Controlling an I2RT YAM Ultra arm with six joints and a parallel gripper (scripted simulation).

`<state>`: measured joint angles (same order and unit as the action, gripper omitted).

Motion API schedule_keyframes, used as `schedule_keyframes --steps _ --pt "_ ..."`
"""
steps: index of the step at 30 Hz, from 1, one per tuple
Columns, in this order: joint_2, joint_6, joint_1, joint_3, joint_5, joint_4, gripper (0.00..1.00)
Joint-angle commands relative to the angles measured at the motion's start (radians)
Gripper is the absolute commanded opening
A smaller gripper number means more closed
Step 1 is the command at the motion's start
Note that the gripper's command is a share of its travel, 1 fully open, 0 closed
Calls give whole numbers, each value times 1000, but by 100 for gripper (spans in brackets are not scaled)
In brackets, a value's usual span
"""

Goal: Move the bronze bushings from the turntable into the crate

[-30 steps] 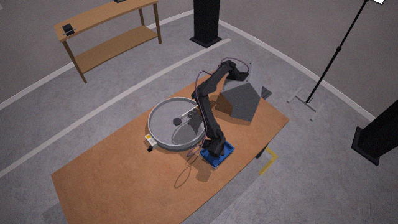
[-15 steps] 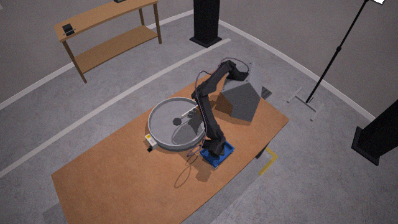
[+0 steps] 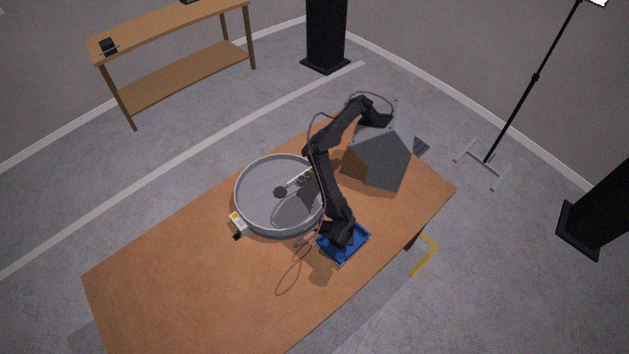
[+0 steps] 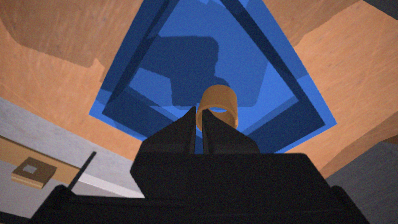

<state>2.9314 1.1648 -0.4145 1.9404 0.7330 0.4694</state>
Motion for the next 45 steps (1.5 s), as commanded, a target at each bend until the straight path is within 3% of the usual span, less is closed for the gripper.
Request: schedule_keyframes --steps 1,45 --pt "-10 -17 -29 1 6 -20 0" --pt "-15 2 -33 -3 8 -16 0"
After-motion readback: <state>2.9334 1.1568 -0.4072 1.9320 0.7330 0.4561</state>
